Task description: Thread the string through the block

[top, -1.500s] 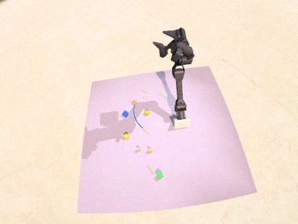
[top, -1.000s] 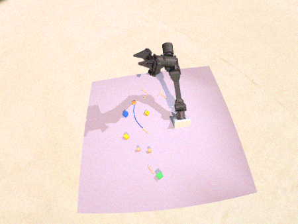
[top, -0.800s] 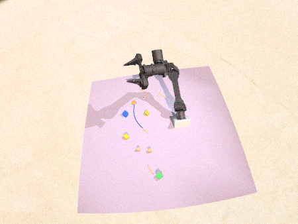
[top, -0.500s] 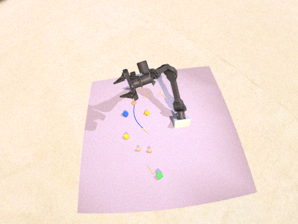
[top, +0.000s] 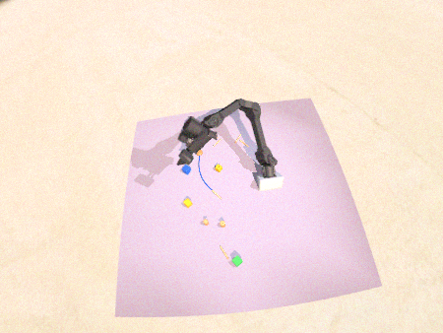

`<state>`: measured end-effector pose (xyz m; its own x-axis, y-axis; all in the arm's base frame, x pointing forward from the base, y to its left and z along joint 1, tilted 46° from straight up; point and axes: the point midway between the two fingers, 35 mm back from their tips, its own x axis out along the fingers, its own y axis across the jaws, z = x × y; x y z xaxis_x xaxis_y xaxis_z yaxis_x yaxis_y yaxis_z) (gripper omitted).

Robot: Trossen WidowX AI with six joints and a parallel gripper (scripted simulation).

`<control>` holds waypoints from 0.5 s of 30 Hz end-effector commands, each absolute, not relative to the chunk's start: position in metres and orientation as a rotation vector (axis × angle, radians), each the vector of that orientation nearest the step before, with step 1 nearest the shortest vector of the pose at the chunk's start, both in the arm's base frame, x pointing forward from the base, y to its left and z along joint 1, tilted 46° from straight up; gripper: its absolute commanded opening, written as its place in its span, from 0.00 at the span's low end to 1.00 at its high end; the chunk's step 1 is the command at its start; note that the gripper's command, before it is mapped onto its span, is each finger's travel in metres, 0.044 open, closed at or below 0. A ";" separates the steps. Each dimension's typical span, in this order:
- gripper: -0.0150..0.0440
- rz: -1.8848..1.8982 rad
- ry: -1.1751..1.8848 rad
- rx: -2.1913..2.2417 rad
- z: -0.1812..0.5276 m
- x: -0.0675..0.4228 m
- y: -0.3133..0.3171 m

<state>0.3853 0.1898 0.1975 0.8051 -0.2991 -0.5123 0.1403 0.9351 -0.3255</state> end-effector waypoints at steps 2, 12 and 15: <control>1.00 -0.222 0.877 -0.770 0.165 0.370 0.106; 1.00 0.095 1.473 -1.410 0.124 0.305 -0.013; 1.00 0.271 1.643 -1.530 0.117 0.279 -0.040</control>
